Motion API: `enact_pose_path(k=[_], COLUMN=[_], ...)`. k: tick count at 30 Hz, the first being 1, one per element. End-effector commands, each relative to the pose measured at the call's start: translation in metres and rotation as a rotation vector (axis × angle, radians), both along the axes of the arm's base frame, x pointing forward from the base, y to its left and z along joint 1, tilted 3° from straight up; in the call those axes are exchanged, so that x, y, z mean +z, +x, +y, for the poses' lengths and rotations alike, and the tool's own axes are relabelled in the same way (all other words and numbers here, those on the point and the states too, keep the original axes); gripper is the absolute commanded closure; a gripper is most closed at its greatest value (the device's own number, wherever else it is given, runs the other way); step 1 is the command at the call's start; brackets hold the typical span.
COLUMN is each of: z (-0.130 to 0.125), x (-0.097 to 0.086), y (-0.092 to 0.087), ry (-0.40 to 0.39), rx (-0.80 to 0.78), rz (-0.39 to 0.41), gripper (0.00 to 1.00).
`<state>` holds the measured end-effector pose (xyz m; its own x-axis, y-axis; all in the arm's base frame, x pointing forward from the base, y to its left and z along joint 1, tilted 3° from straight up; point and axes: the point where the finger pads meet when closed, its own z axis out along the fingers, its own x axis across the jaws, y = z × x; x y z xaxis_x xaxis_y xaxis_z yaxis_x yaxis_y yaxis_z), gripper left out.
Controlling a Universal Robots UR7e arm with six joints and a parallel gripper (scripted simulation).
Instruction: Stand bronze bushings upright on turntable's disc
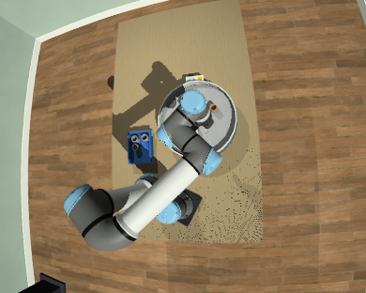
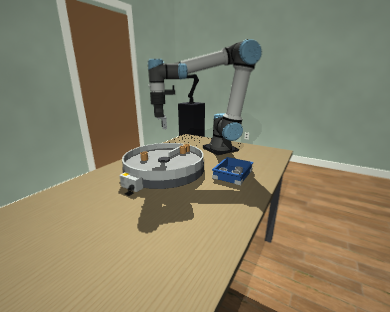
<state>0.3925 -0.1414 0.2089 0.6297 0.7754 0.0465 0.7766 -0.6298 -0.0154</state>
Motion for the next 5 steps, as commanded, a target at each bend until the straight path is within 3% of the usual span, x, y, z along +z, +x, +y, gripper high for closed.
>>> enact_pose_path(k=[1, 5], z=[-0.0002, -0.0002], x=[0.0004, 0.0004], y=[0.0002, 0.0002], ry=[-0.001, -0.001], rx=[0.0, 0.0], rz=[-0.001, -0.001], gripper=[0.0, 0.0])
